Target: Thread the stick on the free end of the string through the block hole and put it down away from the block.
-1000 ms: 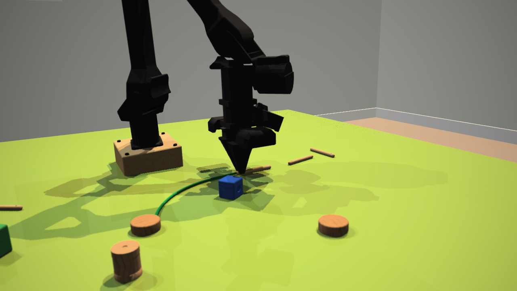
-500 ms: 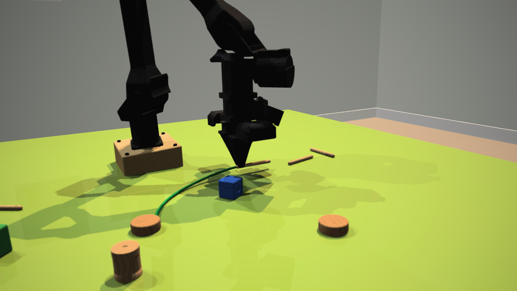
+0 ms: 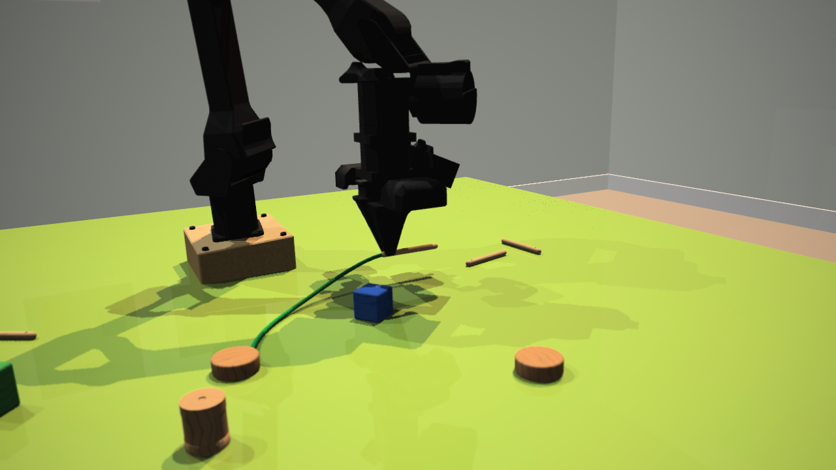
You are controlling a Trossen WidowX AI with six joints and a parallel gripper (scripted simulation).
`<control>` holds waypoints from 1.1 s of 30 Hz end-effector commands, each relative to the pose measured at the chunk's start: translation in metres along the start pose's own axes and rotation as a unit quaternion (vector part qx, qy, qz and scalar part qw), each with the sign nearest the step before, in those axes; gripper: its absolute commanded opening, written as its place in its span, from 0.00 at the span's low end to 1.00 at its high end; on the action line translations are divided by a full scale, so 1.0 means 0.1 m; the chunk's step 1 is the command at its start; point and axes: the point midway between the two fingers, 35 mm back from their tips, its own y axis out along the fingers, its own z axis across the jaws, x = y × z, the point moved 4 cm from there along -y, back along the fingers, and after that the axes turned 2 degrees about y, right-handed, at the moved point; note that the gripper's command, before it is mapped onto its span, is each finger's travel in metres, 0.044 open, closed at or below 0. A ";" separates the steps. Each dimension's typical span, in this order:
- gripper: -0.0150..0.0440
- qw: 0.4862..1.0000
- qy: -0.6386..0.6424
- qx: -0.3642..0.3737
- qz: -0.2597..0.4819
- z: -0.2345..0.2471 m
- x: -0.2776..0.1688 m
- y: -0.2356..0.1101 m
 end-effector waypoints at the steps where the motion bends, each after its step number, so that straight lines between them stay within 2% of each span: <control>1: 0.25 1.000 0.002 -0.004 -0.004 -0.01 0.01 -0.07; 17: 0.25 1.000 0.002 -0.004 -0.004 0.00 -0.01 -0.28; 26: 0.25 1.000 0.002 0.000 0.000 0.01 -0.01 -0.24; 33: 0.25 0.997 0.082 0.001 0.005 -0.06 -0.04 -0.25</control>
